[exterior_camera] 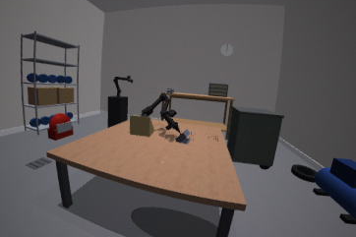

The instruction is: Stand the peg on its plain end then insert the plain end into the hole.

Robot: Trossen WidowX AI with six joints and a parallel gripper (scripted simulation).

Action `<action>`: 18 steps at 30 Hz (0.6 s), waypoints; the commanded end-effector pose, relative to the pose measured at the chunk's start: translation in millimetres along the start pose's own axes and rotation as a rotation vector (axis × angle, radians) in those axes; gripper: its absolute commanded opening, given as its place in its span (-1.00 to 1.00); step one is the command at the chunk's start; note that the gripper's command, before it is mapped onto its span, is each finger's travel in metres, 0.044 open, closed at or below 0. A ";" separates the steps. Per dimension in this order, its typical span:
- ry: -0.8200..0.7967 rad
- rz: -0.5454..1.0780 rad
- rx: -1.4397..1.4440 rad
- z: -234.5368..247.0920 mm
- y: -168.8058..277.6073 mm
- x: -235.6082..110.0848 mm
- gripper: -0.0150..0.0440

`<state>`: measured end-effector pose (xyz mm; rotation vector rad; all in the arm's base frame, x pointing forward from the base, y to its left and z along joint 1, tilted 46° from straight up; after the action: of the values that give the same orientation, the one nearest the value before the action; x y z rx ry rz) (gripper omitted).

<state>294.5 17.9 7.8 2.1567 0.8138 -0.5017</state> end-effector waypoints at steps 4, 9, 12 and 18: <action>0.000 0.003 0.001 -0.6 0.5 4.5 -0.49; 0.000 0.003 0.001 -0.6 0.4 7.3 -0.49; 0.000 0.003 0.001 -0.6 0.6 8.7 -0.49; 0.000 0.003 0.001 -0.7 1.3 11.0 -0.49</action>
<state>301.3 21.4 2.7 2.1564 0.8148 -0.5012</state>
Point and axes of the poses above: the point midway between the two fingers, 35 mm back from their tips, its own x axis out along the fingers, its own z axis across the jaws, y = z × x, the point moved 9 cm from there along -x, back along the fingers, and after that the axes turned 6 degrees about x, right-handed, at the moved point
